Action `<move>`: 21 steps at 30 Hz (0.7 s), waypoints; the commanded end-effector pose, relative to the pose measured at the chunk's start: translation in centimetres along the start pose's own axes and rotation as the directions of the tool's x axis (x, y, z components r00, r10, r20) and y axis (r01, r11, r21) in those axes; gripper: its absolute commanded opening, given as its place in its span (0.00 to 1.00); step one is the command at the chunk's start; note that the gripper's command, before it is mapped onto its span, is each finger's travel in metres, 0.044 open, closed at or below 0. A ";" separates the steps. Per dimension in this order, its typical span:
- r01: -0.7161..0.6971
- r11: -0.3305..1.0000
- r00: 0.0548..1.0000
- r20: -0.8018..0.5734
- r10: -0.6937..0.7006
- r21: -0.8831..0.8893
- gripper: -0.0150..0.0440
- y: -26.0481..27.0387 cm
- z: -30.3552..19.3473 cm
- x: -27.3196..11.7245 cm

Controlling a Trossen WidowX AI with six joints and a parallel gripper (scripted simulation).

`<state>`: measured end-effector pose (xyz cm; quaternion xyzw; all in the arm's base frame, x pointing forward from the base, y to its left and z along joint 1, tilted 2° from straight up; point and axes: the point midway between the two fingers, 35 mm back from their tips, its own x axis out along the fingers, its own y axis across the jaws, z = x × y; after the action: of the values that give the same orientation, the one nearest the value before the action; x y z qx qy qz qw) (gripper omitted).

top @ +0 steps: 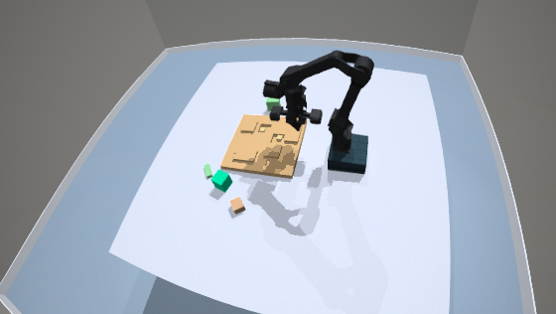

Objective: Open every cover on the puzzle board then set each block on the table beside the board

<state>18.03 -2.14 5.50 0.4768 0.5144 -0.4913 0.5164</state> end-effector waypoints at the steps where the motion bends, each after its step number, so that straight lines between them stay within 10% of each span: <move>1: 0.003 1.000 1.000 0.003 -0.003 0.006 0.25 -0.1 0.0 0.0; 21: 0.003 1.000 1.000 0.003 -0.003 0.006 0.25 0.1 0.1 1.5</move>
<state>18.15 -2.19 4.40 0.4776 0.5136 -0.4919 0.5159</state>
